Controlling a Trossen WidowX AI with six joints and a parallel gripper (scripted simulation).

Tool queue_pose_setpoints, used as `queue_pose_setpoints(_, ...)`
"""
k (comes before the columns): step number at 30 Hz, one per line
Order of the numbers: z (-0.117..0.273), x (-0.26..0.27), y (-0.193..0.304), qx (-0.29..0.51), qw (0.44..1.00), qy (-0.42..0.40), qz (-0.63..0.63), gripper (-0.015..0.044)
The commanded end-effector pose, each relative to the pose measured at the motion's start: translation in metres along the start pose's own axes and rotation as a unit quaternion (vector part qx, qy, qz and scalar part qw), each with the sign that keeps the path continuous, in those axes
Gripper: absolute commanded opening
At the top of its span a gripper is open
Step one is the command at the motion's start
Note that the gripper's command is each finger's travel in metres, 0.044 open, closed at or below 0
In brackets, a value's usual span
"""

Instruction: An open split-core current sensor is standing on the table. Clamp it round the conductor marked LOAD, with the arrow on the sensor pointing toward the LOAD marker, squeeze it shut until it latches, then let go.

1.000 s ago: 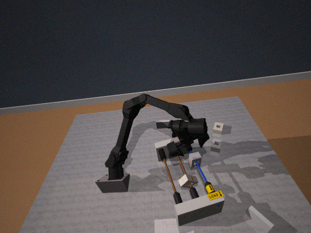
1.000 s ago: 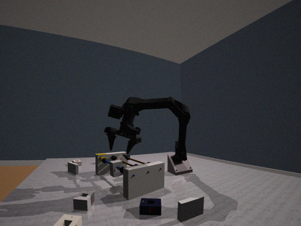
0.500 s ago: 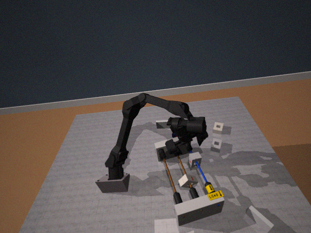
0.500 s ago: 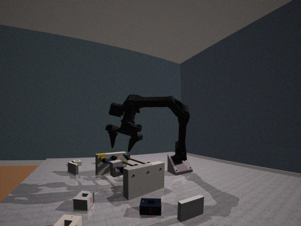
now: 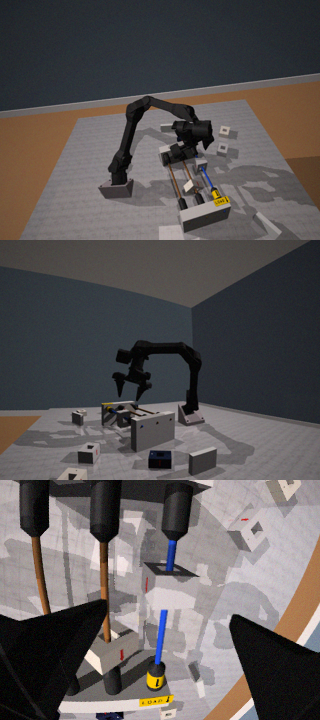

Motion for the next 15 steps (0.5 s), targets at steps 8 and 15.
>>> queue_pose_setpoints(8, 0.000, 0.001, 0.000, 0.000, 1.000, -0.002, 0.000, 0.0440)
queue_pose_setpoints(15, -0.004, 0.036, 0.019, -0.095, 0.975, 0.059, -0.191, 0.0440)
Point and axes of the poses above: the point midway between the two fingers, 35 mm back from their tips, its own z axis back along the fingers, its own x axis across the jaws, y = z × x, the point moved 2 cm from there along z, back along the fingers, and after that the axes turned 13 degrees about z, right-handed, at the moved point
